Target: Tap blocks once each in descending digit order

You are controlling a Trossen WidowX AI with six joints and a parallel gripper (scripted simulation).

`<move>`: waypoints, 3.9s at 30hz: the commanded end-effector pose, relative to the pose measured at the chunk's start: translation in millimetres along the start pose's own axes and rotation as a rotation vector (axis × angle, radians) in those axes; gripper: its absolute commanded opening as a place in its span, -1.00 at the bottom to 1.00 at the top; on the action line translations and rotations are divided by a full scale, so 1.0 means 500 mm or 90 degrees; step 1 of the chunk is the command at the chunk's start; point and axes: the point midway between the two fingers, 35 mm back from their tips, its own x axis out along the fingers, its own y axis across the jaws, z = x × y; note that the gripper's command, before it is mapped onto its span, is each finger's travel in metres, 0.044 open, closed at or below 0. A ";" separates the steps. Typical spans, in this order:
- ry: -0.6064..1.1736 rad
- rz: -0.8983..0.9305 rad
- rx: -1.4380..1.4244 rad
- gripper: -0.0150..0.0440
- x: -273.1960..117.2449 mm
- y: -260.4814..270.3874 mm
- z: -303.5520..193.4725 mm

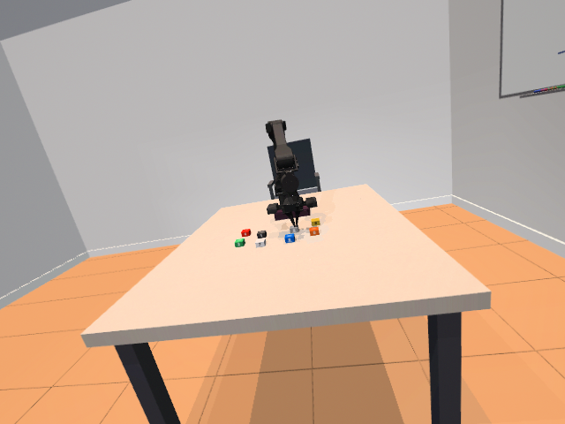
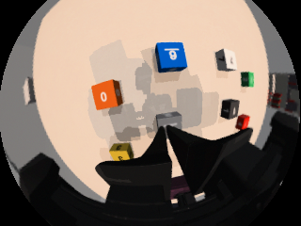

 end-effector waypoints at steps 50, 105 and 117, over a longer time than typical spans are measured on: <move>-0.003 -0.008 0.003 -0.42 -0.058 -0.266 0.178; -0.003 0.000 0.003 -0.42 -0.221 -0.022 0.187; -0.003 0.000 0.003 -0.42 -0.076 -0.022 0.189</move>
